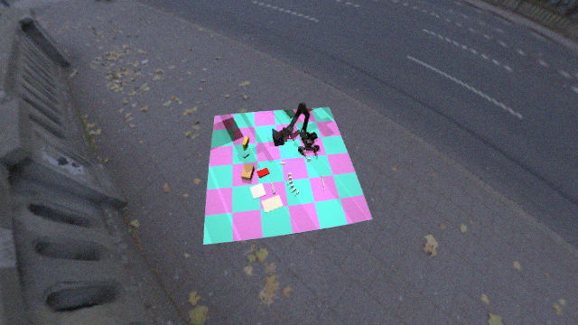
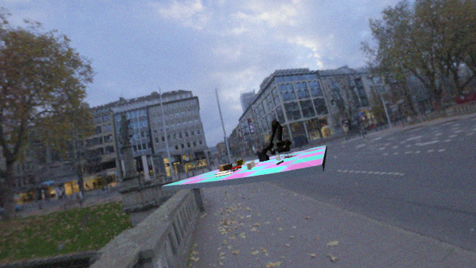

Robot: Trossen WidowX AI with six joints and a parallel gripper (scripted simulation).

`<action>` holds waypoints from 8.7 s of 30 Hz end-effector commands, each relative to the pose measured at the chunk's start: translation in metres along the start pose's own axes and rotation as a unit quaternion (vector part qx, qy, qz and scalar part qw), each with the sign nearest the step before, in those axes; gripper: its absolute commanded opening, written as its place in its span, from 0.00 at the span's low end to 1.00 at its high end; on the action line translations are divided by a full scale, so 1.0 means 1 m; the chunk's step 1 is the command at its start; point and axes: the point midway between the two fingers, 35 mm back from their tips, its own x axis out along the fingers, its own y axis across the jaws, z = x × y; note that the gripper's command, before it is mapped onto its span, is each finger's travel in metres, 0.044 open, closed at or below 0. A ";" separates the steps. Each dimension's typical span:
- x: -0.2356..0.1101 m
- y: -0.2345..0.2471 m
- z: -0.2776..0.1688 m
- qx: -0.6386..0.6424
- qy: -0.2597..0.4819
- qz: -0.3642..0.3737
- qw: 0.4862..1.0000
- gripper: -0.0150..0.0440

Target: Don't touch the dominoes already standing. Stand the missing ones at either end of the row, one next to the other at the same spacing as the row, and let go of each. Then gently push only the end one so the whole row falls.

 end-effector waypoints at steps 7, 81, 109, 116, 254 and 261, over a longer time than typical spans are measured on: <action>0.016 0.013 0.009 -0.021 0.020 0.000 1.000 1.00; 0.030 -0.003 -0.024 -0.006 0.704 -0.001 0.711 1.00; 0.032 -0.003 -0.017 -0.006 0.702 -0.003 0.712 0.44; 0.032 -0.003 0.085 0.010 0.693 -0.017 0.721 0.44; 0.042 -0.227 0.034 -0.437 0.565 0.420 0.560 1.00; 0.043 -0.227 0.011 -0.436 0.568 0.417 0.560 1.00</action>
